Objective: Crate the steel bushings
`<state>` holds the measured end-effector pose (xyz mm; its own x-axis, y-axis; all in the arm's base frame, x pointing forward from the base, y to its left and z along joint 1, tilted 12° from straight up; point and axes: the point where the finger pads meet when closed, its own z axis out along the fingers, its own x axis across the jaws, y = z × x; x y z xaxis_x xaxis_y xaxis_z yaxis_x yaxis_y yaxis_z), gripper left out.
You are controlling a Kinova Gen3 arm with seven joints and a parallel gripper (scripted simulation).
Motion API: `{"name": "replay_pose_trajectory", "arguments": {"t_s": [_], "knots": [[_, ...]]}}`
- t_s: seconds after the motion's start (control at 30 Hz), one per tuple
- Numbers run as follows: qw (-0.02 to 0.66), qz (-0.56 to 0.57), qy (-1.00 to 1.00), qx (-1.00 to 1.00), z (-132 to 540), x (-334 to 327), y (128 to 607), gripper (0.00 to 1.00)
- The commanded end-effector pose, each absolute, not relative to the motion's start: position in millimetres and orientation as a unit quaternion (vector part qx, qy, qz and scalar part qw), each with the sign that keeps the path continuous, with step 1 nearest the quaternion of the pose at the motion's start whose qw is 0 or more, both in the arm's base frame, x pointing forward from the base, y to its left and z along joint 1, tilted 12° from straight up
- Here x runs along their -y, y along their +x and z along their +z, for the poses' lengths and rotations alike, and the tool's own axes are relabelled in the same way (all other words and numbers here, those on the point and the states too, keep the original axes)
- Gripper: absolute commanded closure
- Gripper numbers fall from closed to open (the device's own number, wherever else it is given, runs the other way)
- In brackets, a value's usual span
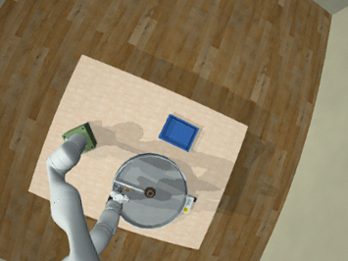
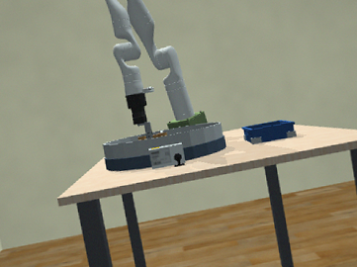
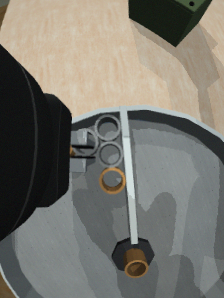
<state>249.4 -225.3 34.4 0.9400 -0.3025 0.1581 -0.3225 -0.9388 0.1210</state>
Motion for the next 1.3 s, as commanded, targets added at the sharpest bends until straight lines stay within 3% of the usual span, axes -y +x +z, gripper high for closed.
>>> {"name": "replay_pose_trajectory", "arguments": {"t_s": [0.0,1.27], "knots": [[0.074,0.071,0.982,0.16,40,226,250,1.0],[0.074,0.071,0.982,0.16,55,223,248,1.0]]}}
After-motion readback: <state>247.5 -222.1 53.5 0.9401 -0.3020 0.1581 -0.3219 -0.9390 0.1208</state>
